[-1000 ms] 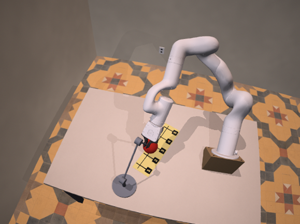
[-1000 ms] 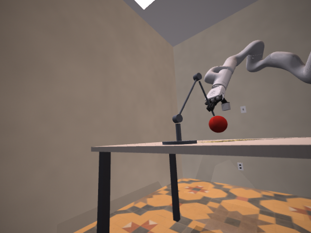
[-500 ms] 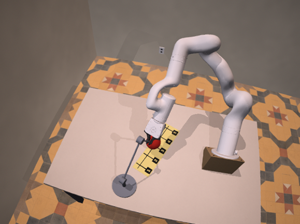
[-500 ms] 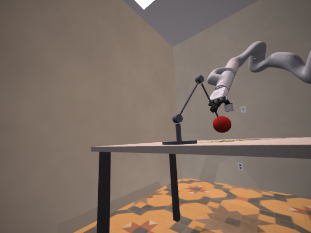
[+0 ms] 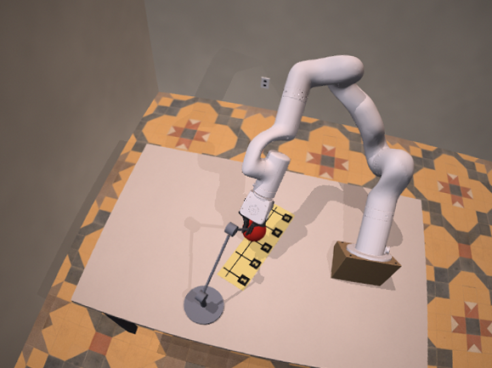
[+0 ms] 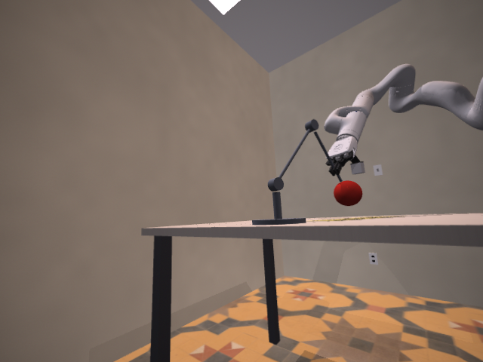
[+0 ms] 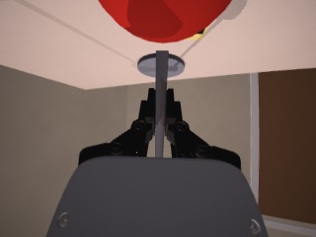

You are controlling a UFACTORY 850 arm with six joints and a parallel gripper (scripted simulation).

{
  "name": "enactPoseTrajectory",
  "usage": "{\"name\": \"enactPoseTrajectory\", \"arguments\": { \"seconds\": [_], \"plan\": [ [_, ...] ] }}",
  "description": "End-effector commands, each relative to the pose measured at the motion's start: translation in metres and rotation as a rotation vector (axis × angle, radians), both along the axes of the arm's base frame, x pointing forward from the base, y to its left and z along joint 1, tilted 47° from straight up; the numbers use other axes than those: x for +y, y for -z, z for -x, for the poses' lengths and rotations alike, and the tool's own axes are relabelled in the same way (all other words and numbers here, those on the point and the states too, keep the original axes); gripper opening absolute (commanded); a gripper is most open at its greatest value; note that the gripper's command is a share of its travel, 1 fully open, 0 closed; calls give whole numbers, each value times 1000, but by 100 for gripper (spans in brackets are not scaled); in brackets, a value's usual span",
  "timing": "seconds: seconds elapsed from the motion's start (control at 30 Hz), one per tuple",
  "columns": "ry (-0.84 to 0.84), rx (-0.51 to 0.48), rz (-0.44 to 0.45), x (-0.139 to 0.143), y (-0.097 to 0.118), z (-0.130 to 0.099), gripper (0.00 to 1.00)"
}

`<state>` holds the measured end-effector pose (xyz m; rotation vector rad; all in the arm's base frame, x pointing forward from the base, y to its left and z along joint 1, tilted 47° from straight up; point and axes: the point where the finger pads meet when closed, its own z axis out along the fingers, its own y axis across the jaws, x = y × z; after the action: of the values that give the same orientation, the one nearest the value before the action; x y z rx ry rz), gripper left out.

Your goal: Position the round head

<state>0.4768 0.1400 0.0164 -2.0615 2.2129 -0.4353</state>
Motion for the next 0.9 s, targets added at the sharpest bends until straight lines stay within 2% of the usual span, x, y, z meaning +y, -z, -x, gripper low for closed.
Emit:
{"name": "enactPoseTrajectory", "arguments": {
  "seconds": [0.0,0.2,0.23,0.87],
  "plan": [
    [-1,-1,0,0,-1,0,0],
    [-1,-1,0,-1,-2,0,0],
    [-1,-1,0,-1,-2,0,100],
    [-1,-1,0,0,-1,0,100]
  ]
}}
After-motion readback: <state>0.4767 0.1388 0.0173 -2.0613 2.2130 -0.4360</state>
